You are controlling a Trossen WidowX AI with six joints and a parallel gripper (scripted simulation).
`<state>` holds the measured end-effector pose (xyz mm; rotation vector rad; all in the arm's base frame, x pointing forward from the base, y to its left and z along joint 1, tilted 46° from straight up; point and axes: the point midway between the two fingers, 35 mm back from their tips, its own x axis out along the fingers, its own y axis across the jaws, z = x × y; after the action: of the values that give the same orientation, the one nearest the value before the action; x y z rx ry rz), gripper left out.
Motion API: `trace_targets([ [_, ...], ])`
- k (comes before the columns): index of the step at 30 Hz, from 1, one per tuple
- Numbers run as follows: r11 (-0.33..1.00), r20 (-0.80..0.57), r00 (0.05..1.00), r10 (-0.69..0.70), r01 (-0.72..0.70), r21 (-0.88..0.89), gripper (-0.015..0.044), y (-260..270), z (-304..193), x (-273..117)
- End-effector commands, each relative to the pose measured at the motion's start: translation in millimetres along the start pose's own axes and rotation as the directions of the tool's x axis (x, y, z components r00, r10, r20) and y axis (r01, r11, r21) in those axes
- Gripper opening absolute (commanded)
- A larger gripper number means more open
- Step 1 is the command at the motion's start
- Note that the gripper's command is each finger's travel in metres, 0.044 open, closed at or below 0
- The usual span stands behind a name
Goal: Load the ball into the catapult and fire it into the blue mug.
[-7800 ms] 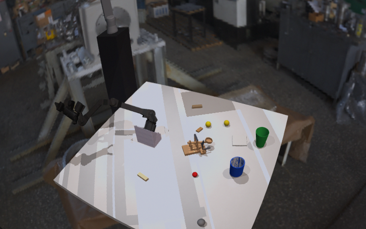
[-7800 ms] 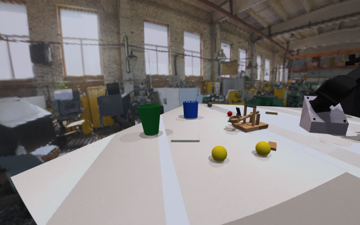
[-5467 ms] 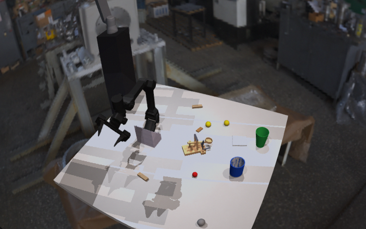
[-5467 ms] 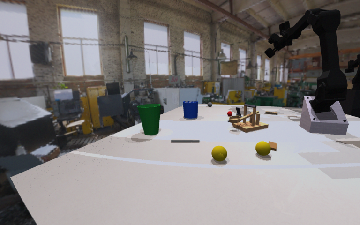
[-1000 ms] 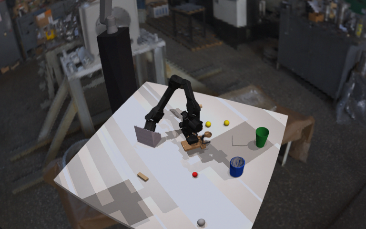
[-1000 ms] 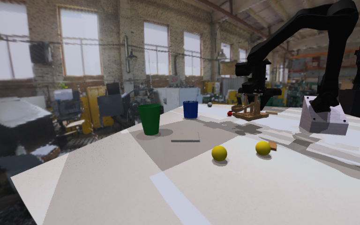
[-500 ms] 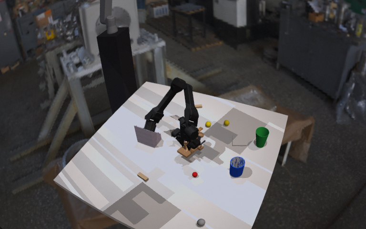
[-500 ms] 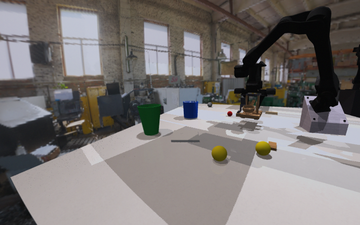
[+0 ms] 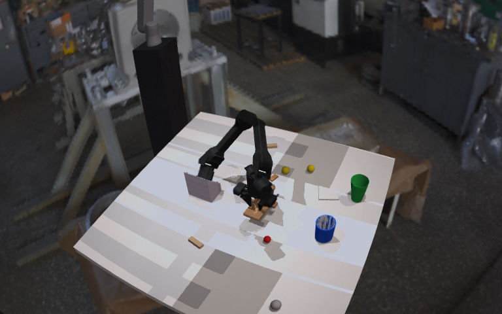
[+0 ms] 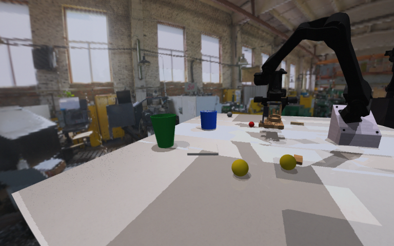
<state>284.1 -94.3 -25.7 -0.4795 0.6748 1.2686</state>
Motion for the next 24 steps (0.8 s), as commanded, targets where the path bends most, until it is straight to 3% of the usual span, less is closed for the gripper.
trace_targets([
  [1, 1.000, -0.002, 1.000, -0.006, 0.006, -0.008, 0.0000, -3, -1, 2],
  [24, 1.000, -0.001, 1.000, -0.006, 0.006, -0.008, 0.0000, -3, -1, 40],
])
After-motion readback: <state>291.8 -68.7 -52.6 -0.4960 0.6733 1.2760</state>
